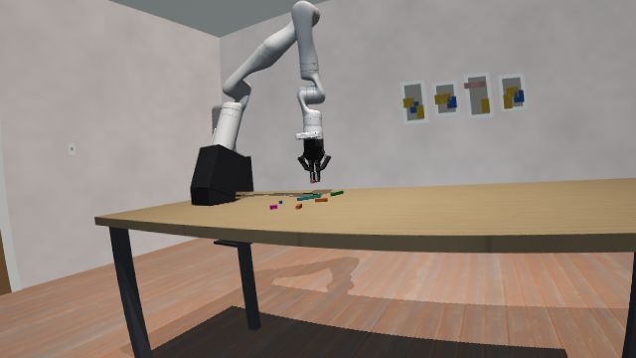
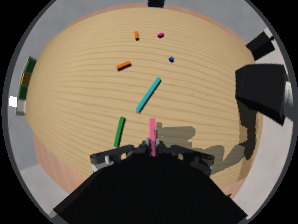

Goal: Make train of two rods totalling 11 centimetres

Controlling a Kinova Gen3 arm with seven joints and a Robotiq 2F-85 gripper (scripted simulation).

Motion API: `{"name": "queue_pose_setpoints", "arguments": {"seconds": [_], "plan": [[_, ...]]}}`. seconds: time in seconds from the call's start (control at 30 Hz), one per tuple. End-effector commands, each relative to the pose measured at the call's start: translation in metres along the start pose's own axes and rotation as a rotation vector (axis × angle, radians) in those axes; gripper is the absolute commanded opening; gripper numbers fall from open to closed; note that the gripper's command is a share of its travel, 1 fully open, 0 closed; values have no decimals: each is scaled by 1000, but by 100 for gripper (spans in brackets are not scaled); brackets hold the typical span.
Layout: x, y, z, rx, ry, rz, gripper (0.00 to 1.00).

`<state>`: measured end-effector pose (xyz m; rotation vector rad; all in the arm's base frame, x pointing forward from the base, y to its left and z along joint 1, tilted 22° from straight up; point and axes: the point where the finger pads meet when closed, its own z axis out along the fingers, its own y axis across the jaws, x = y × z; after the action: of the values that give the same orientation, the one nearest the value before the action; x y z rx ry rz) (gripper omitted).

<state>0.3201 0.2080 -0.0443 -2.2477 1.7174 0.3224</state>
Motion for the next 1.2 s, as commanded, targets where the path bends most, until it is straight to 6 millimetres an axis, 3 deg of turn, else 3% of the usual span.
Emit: {"name": "queue_pose_setpoints", "arguments": {"seconds": [0.0, 0.27, 1.17], "plan": [[-5, -7, -18, 21, 3, -27, 5], [-9, -11, -47, 36, -9, -27, 5], [-8, -11, -50, 33, -11, -24, 5]]}}
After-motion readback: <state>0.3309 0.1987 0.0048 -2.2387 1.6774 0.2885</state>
